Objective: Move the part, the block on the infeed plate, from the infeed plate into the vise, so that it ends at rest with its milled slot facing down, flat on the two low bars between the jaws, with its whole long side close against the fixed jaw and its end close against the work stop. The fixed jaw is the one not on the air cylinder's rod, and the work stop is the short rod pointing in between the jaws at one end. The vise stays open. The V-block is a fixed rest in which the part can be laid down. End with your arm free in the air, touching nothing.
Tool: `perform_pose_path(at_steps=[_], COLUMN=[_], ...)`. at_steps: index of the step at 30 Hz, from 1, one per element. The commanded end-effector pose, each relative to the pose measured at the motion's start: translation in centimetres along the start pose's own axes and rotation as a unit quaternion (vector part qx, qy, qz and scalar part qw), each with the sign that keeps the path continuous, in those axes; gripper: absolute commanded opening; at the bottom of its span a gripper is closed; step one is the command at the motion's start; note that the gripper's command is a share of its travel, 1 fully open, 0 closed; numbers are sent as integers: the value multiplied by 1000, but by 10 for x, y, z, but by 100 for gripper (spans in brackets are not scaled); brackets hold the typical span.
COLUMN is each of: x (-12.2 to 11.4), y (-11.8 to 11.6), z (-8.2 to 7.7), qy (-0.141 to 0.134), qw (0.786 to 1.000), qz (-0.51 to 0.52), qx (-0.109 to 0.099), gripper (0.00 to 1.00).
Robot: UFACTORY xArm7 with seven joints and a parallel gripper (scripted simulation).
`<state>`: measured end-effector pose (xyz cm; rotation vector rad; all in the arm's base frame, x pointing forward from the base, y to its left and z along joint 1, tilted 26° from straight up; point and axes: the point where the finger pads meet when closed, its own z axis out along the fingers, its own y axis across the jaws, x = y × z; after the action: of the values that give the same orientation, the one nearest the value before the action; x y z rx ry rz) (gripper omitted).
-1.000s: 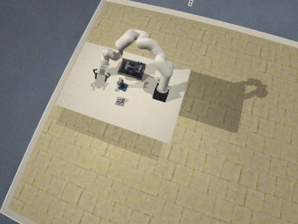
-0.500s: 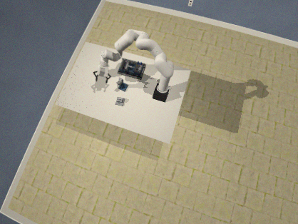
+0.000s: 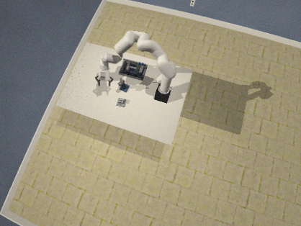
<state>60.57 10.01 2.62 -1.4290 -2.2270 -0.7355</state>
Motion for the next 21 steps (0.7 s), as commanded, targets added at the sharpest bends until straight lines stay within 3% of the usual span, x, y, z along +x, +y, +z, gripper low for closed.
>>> perform_pose_path(at_steps=[1, 2, 4, 19, 21], x=[4, 4, 20, 20, 36], y=[2, 2, -15, -15, -33], z=[1, 1, 27, 27, 47], qy=[1, 1, -36, -36, -86], qw=[1000, 1000, 996, 996, 986], qz=[-2, -2, 42, 42, 83], qx=[1, 1, 64, 64, 117], gripper=[100, 100, 100, 100, 100])
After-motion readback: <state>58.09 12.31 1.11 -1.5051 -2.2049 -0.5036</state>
